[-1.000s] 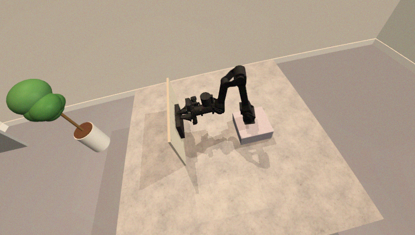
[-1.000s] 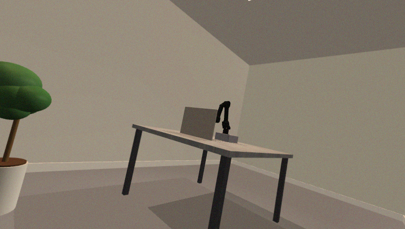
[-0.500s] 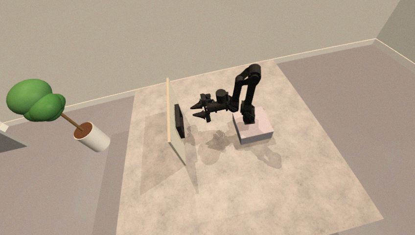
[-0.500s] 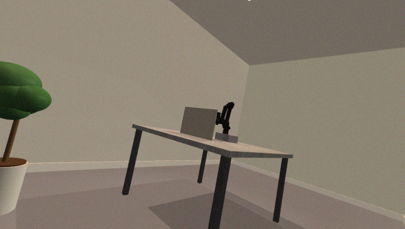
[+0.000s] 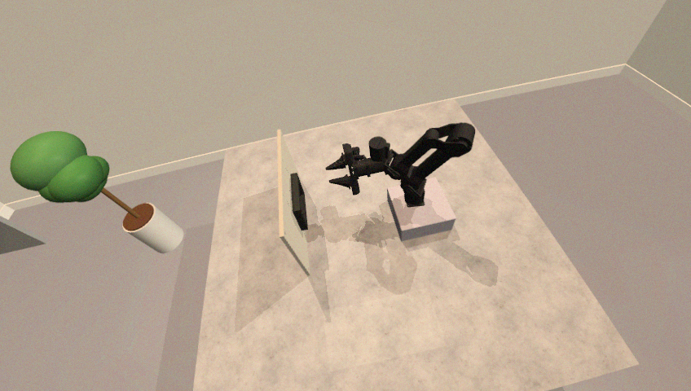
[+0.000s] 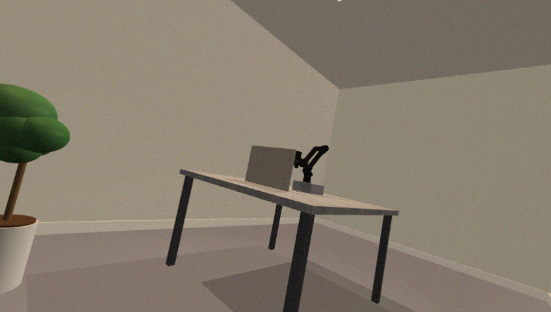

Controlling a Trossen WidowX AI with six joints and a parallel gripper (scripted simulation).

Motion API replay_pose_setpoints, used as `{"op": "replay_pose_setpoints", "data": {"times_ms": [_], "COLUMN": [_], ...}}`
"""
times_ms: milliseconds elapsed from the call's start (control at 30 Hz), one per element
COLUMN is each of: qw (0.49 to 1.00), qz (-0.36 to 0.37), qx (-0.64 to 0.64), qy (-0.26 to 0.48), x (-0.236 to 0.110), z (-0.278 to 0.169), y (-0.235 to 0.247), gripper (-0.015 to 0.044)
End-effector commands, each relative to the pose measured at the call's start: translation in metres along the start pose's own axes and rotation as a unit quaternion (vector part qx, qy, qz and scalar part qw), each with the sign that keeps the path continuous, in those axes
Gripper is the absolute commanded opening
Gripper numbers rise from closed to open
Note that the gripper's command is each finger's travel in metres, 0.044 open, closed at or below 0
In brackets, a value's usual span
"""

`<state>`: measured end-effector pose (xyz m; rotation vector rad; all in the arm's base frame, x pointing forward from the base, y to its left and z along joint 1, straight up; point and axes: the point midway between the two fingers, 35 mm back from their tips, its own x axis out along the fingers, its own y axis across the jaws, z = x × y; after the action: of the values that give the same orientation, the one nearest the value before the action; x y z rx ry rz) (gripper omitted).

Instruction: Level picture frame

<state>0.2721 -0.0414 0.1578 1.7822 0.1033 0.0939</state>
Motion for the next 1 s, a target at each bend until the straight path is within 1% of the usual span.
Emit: {"op": "replay_pose_setpoints", "data": {"times_ms": [0, 400, 967], "qw": [1.0, 0.995, 0.994], "qz": [-0.001, -0.003, -0.003], "qx": [0.027, 0.104, 0.108], "qy": [0.004, 0.005, 0.005], "x": [-0.018, -0.068, -0.071], "z": [0.002, -0.007, -0.007], "y": [0.008, 0.014, 0.013], "gripper": [0.026, 0.026, 0.026]}}
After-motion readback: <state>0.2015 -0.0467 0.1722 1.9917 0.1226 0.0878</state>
